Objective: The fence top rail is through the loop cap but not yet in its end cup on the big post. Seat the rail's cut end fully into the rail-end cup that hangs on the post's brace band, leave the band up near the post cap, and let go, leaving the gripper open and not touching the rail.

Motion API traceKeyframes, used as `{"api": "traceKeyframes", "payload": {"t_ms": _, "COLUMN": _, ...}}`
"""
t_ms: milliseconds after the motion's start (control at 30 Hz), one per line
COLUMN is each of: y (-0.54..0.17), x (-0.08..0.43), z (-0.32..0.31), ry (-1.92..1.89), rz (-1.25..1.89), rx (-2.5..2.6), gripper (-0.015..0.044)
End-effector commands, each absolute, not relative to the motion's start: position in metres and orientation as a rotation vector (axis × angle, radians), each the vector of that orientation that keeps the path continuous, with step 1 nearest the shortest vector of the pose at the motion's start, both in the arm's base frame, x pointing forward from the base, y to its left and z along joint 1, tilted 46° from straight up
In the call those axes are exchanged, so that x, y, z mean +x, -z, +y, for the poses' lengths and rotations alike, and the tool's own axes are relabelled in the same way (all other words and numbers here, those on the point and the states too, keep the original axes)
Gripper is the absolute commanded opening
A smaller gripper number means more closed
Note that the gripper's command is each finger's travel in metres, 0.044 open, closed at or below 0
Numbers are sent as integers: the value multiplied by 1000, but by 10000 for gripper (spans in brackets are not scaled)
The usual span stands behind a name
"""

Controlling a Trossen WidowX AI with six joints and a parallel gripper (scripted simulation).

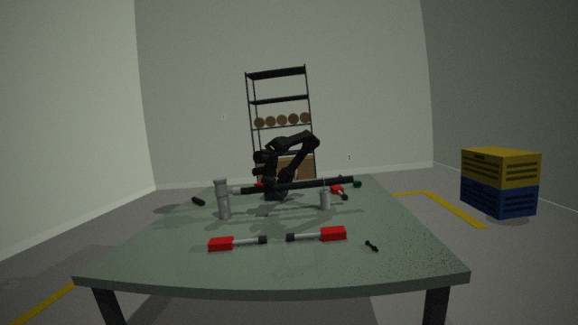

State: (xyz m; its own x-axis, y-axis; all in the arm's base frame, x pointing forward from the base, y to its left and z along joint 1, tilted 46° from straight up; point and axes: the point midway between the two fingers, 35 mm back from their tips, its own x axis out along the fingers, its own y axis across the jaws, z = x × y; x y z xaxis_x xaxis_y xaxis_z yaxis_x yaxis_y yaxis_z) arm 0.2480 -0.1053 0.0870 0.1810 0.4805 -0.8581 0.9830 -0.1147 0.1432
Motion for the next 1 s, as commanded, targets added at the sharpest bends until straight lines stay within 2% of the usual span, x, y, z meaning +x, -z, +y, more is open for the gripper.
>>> {"api": "traceKeyframes", "payload": {"t_ms": 0, "y": -86, "x": 247, "z": -109, "ry": 857, "rz": 1388, "rx": 1702, "gripper": 0}}
{"api": "traceKeyframes", "payload": {"t_ms": 967, "y": -87, "x": 248, "z": -106, "ry": 850, "rz": 1397, "rx": 1708, "gripper": 0}}
